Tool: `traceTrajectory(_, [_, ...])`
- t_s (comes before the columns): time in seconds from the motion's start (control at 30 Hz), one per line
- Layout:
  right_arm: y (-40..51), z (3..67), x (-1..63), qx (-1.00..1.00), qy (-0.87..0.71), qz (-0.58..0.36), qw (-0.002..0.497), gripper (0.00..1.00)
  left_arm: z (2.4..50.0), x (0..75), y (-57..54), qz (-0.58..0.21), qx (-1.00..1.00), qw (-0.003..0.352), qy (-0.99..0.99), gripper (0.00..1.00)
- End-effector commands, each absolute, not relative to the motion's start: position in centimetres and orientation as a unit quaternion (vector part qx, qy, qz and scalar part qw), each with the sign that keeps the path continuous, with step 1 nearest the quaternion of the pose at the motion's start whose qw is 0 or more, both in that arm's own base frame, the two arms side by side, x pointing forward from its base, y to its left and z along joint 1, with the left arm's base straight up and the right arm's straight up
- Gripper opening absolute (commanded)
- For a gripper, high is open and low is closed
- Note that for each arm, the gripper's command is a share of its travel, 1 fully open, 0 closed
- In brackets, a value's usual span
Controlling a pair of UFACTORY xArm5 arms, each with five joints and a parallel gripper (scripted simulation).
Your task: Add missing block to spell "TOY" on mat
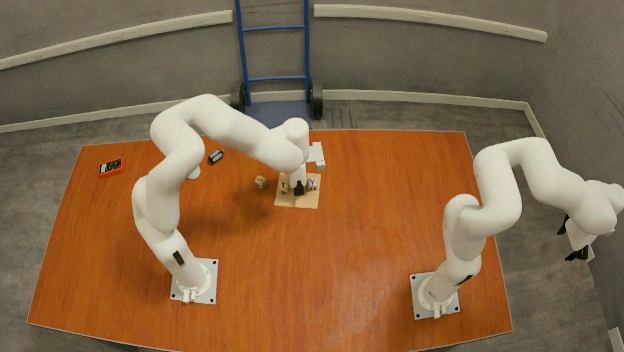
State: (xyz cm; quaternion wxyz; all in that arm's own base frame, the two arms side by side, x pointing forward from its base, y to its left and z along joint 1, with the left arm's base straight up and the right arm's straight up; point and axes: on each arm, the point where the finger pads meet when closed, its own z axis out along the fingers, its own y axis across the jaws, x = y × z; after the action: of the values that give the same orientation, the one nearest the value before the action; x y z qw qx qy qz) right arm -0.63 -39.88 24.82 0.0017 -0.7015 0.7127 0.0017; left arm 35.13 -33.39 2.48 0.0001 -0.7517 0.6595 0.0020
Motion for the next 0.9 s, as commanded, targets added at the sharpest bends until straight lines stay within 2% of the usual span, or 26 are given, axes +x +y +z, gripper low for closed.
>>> traceTrajectory(0.0, [-40.0, 25.0, -0.6, -0.701, 0.713, 0.0, 0.0, 1.0, 2.6, 35.2, -33.5, 0.0, -0.752, 0.0, 0.659, 0.48])
traceTrajectory(0.5, [-40.0, 25.0, -0.6, -0.701, 0.713, 0.0, 0.0, 1.0, 3.0, 35.2, -33.5, 0.0, -0.752, 0.0, 0.659, 0.48])
traceTrajectory(0.87, [-40.0, 25.0, -0.6, -0.701, 0.713, 0.0, 0.0, 1.0, 7.8, 35.2, -33.5, 0.0, -0.752, 0.0, 0.659, 0.48])
